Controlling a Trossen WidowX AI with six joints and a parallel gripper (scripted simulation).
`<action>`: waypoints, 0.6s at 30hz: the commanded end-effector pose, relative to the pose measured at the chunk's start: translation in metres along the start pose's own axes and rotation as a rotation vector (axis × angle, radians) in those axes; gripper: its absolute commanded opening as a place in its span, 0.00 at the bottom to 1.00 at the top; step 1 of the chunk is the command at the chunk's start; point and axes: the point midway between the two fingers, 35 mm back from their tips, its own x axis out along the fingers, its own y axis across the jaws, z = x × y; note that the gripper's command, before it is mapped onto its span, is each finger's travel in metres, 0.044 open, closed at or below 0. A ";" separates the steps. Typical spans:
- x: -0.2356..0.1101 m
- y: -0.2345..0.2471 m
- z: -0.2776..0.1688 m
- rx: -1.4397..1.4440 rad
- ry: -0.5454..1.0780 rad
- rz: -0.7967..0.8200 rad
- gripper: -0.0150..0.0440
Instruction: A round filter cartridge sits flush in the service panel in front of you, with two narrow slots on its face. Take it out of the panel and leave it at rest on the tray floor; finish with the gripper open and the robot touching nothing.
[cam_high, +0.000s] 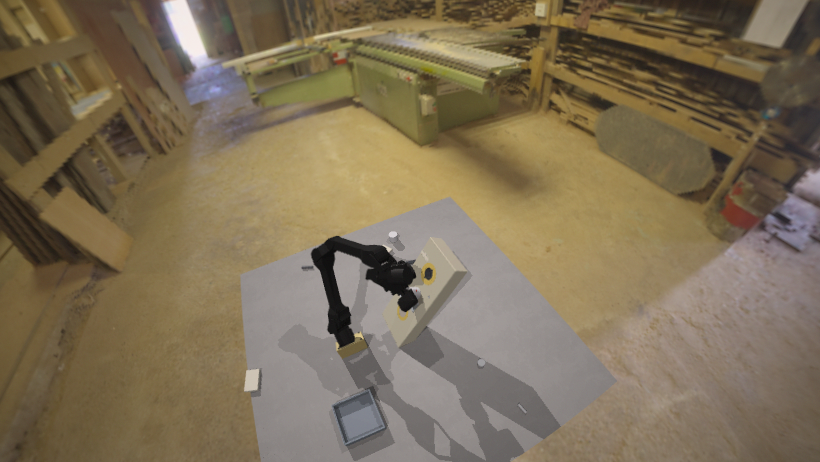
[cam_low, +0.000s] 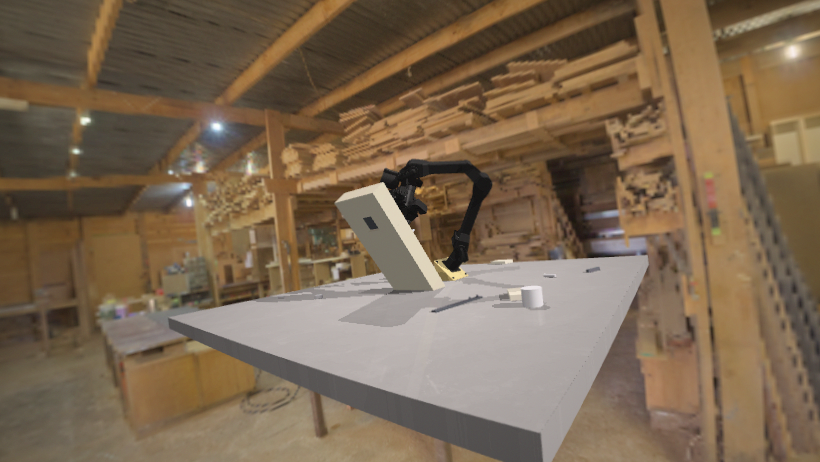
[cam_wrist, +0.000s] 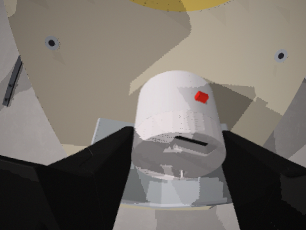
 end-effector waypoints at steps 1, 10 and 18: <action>-0.003 0.000 0.007 -0.004 -0.002 -0.001 0.27; -0.025 -0.001 0.022 0.007 -0.020 -0.016 0.25; -0.078 -0.002 0.024 0.042 -0.078 -0.064 0.25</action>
